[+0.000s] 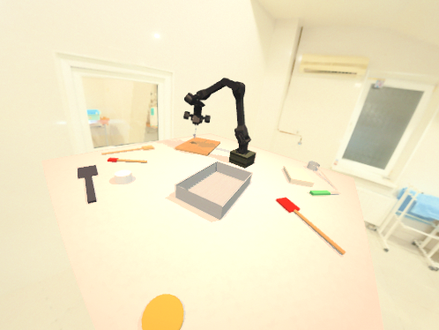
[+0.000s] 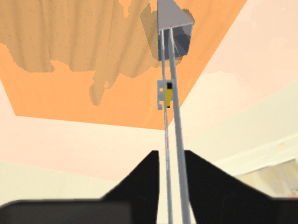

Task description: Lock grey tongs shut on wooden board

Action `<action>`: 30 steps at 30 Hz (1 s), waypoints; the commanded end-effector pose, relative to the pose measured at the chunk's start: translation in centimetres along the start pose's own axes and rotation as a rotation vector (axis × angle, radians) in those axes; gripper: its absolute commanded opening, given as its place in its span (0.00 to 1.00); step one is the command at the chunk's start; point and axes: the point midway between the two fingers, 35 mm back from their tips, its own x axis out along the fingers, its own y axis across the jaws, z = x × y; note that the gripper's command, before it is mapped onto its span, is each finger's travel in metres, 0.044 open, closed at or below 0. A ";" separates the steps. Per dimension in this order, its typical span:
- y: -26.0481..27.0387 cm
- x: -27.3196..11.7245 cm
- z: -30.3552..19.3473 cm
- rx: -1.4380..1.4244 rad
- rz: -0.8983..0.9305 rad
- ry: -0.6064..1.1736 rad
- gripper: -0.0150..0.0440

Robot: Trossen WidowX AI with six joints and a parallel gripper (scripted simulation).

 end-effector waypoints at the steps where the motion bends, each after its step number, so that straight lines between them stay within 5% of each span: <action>1: 0.1 -0.2 -0.2 0.004 0.002 0.083 0.00; 30: 3.5 -2.0 1.7 -0.021 0.086 0.591 0.00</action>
